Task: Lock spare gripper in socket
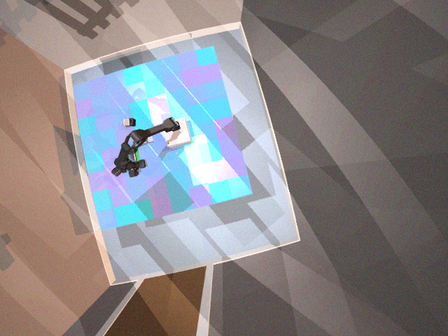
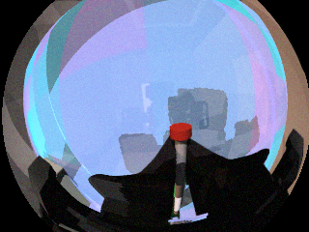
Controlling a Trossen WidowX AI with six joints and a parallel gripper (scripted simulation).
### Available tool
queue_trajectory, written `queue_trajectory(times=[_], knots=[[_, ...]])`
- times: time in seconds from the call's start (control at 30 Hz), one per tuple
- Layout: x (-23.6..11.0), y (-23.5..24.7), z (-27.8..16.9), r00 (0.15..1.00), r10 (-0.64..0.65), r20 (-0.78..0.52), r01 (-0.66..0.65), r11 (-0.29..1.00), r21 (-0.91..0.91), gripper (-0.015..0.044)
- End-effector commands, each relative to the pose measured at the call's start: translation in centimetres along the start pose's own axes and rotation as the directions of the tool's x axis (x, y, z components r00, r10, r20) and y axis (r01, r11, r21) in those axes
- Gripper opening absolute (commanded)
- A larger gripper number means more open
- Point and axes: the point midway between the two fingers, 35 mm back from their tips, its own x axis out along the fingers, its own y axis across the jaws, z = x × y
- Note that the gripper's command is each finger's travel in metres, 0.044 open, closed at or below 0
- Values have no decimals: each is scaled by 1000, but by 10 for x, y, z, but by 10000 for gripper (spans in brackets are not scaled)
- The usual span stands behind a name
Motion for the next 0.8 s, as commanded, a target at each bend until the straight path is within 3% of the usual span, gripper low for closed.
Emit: queue_trajectory(times=[0.0,0.33,0.6,0.77], knots=[[1,0,0,1000,-1,0,1,1000,6,0],[1,0,0,1000,-1,0,1,1000,6,0],[0,0,0,1000,0,0,0,1000,0,200],[-3,0,0,1000,0,0,0,1000,0,200]])
